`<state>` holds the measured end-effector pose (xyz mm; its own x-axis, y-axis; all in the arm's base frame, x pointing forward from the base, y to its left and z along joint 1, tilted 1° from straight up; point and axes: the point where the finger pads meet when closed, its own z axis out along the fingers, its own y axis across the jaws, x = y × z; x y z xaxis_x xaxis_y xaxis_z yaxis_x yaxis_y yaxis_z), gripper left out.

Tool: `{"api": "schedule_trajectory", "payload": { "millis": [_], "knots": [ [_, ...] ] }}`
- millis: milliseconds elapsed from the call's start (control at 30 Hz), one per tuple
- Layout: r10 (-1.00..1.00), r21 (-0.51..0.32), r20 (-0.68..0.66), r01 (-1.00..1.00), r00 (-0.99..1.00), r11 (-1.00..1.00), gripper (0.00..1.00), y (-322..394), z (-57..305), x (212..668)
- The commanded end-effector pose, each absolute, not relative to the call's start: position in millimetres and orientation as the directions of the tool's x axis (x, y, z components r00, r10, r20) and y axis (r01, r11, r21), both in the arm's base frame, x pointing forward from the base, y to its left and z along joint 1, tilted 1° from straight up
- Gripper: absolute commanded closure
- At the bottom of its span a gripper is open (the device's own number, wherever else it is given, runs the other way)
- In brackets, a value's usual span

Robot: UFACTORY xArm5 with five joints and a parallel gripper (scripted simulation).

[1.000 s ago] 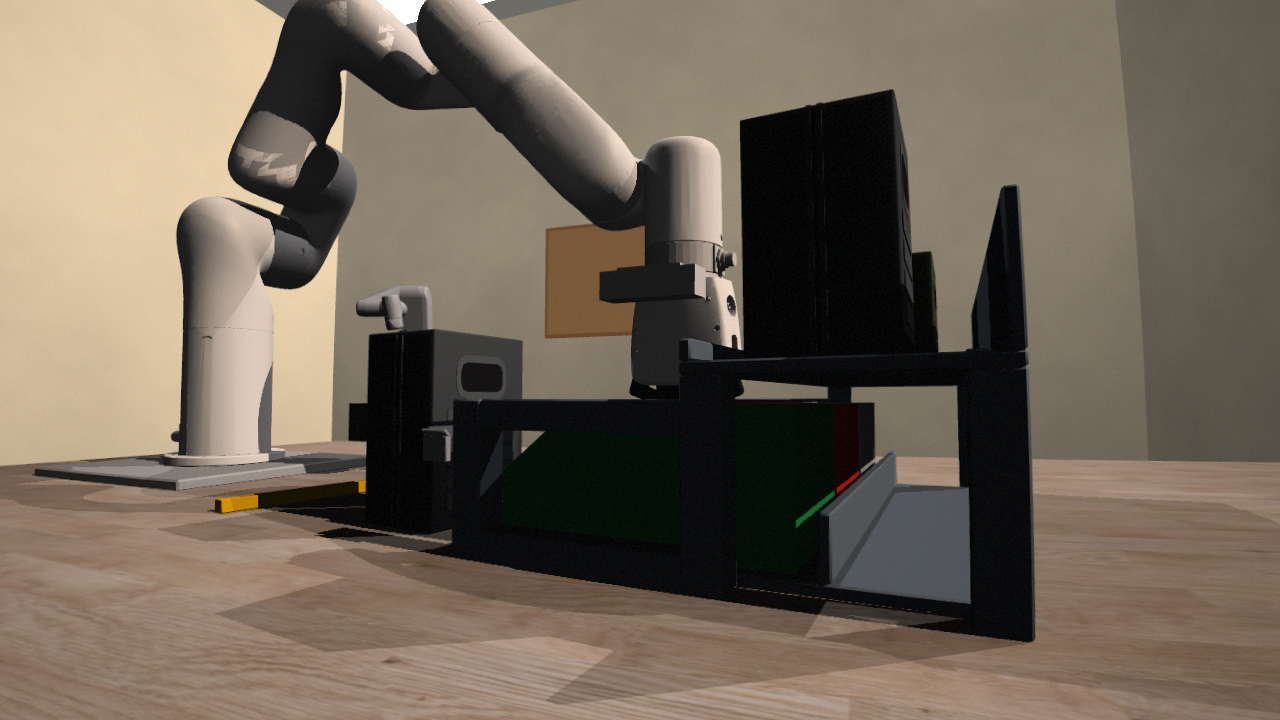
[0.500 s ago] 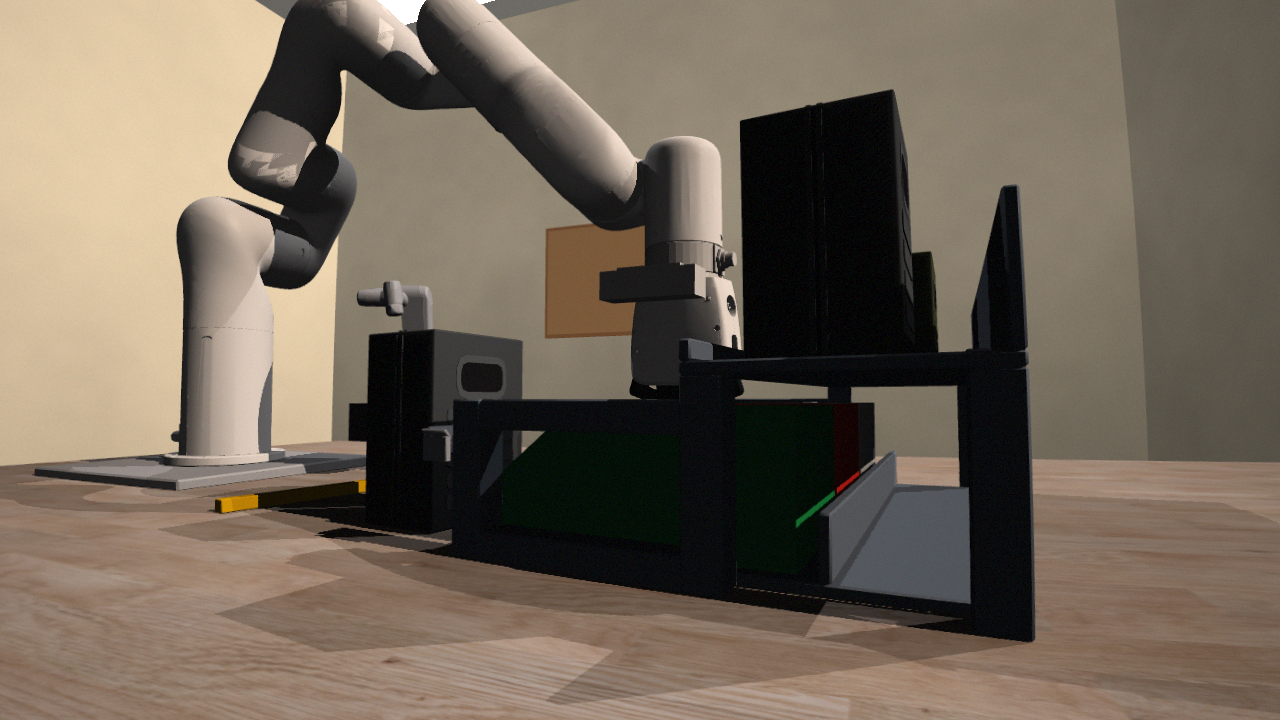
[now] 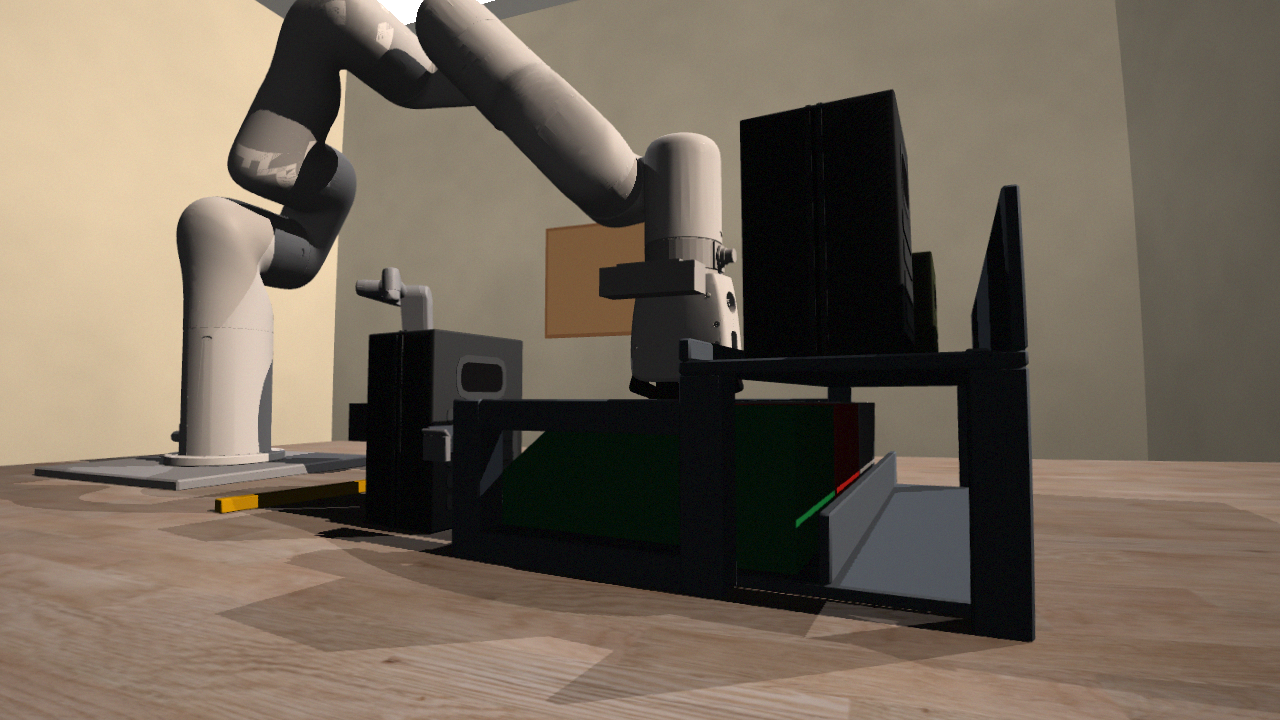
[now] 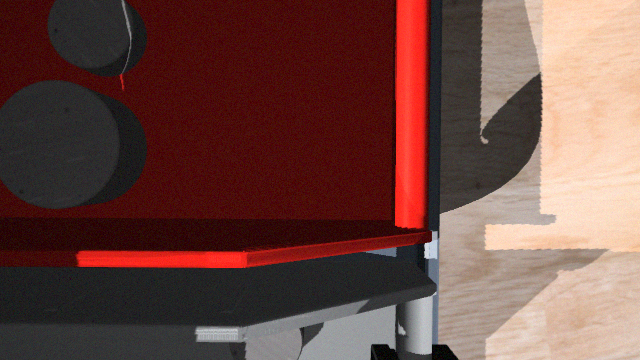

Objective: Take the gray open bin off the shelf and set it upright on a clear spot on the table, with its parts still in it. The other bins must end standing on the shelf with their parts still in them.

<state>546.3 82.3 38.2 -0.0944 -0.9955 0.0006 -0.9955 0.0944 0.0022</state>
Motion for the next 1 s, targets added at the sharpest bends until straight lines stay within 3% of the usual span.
{"api": "schedule_trajectory", "payload": {
  "millis": [0, 967],
  "knots": [
    [-0.995, -0.006, 0.013, -0.996, -0.094, 0.094, 1.0, 82.6, 42.0, 547.9],
    [-0.995, -0.006, 0.012, -0.996, -0.094, 0.094, 1.0, 82.8, 54.5, 547.9]
  ]
}}
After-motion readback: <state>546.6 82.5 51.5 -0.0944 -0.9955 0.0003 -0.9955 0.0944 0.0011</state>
